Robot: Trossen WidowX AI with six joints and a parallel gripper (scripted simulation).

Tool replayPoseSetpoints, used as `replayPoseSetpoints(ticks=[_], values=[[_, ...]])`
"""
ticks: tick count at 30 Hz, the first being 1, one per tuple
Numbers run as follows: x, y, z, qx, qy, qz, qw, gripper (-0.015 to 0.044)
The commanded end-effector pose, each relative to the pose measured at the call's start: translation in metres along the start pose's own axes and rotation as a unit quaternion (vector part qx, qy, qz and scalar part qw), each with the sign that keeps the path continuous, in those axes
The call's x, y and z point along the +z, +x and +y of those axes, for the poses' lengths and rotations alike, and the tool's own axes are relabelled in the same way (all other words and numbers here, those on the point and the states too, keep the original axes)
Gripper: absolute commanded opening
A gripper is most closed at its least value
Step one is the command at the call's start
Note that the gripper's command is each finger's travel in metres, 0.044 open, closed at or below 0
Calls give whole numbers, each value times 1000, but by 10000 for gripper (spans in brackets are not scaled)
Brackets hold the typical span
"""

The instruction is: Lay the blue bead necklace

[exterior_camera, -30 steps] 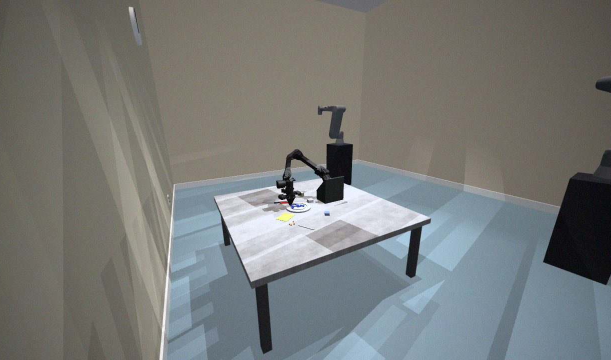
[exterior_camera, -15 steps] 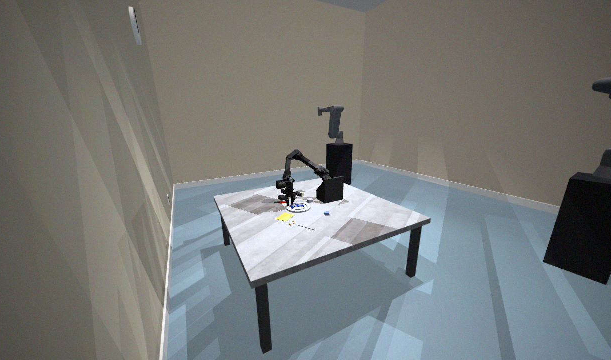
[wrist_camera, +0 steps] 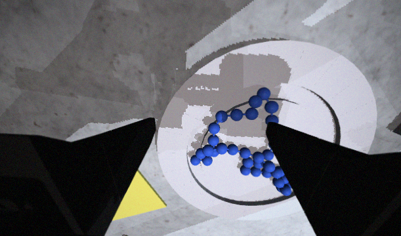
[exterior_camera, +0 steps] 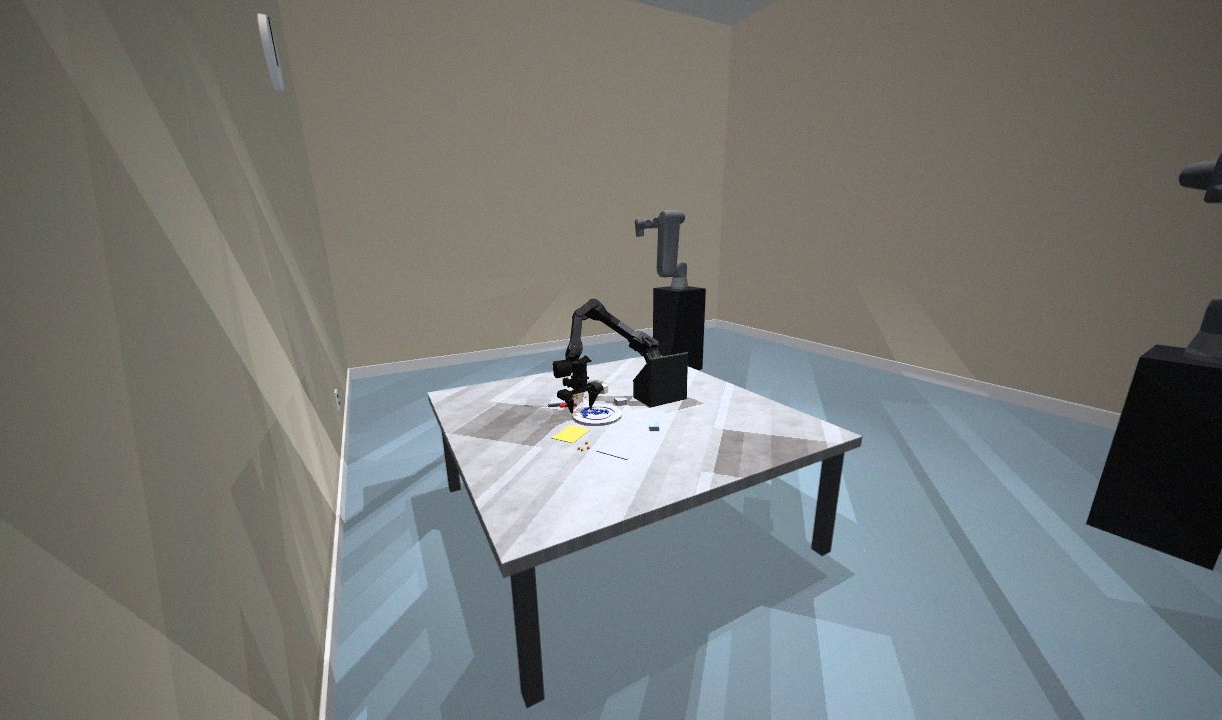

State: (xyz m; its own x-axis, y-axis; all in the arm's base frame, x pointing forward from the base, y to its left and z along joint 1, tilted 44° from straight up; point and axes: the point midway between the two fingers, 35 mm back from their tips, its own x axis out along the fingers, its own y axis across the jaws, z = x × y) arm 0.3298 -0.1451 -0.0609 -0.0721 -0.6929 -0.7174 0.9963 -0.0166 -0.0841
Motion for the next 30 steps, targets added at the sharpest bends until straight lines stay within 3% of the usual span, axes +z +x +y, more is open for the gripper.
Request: replayPoseSetpoints(ticks=[1, 24, 30], values=[[1, -5, 1, 2, 5, 0, 1000, 440], [1, -5, 1, 2, 5, 0, 1000, 440], [2, -22, -31, 1, -105, 0, 994, 282]])
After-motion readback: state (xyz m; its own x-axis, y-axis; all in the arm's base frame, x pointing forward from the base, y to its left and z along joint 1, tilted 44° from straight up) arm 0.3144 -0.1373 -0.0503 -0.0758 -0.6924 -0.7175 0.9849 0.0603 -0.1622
